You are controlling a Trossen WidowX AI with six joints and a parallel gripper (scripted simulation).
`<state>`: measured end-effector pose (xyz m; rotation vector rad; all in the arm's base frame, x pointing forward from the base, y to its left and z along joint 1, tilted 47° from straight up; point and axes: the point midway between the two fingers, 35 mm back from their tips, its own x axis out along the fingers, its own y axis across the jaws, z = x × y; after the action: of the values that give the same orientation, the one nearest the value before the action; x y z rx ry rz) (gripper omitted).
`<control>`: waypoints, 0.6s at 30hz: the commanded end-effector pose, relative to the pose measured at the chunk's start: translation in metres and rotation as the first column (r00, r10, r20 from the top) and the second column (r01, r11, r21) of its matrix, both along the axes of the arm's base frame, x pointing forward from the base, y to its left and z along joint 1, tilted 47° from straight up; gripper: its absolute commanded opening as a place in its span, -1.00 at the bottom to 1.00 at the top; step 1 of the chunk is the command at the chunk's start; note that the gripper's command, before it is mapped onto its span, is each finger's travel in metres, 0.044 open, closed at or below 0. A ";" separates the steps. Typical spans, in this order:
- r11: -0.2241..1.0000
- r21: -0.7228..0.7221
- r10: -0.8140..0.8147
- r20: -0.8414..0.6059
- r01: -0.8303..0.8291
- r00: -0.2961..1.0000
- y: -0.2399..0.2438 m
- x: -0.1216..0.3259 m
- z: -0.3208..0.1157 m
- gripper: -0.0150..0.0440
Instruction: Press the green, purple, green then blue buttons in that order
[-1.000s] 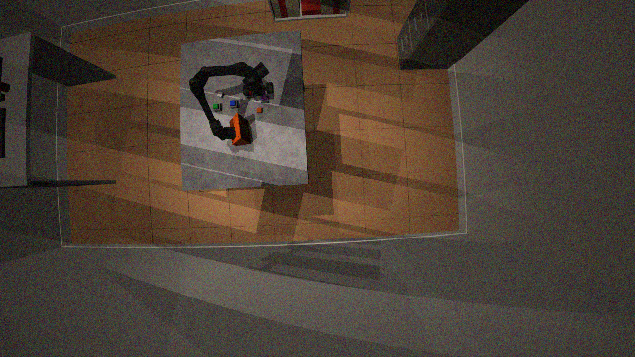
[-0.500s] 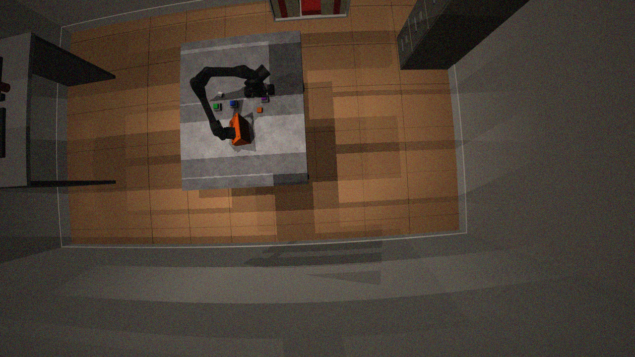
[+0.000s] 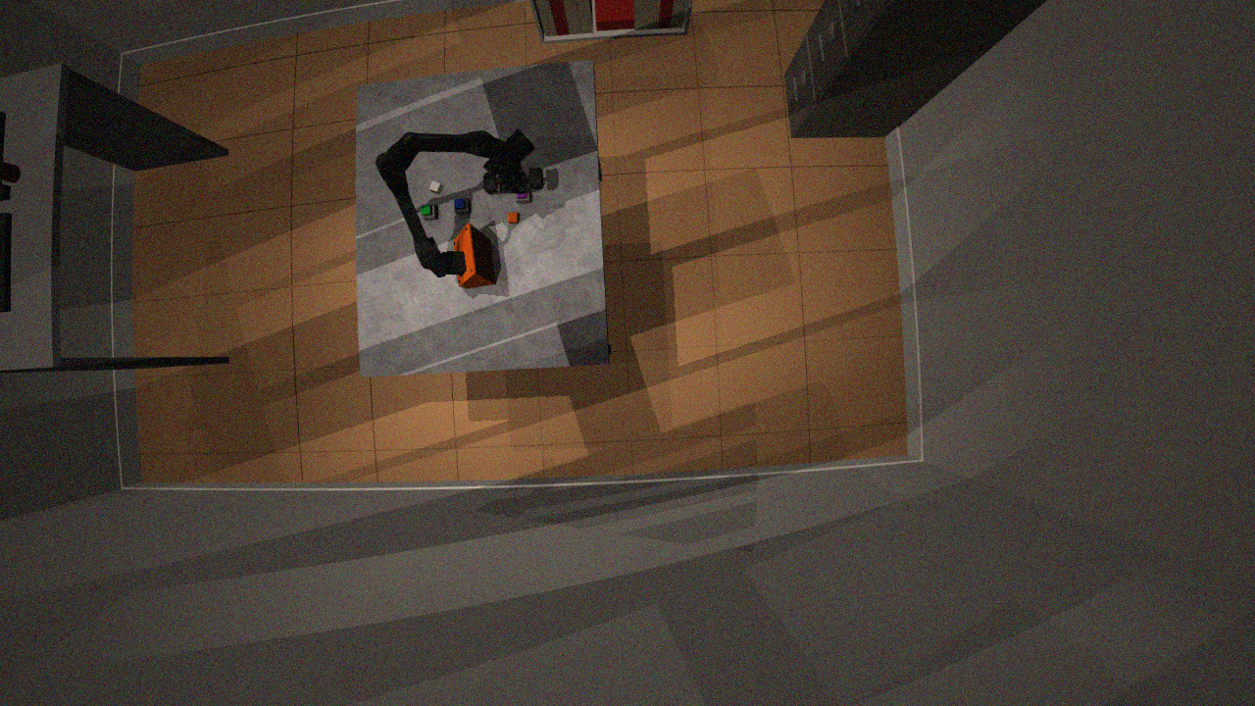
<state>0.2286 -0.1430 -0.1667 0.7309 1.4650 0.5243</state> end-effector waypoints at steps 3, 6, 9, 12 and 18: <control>1.000 0.005 -0.006 -0.005 0.006 1.000 0.001 0.000 0.000 -0.42; 1.000 0.005 -0.006 -0.005 0.006 1.000 0.001 0.000 0.000 -0.42; 1.000 0.002 -0.003 -0.003 0.003 1.000 -0.011 -0.001 0.011 -0.42; 1.000 0.003 -0.006 -0.005 0.006 1.000 -0.022 -0.003 0.022 -0.42; 1.000 0.002 -0.007 -0.006 0.007 1.000 -0.039 -0.003 0.037 -0.42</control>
<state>0.2252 -0.1659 -0.1417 0.7527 1.4713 0.5232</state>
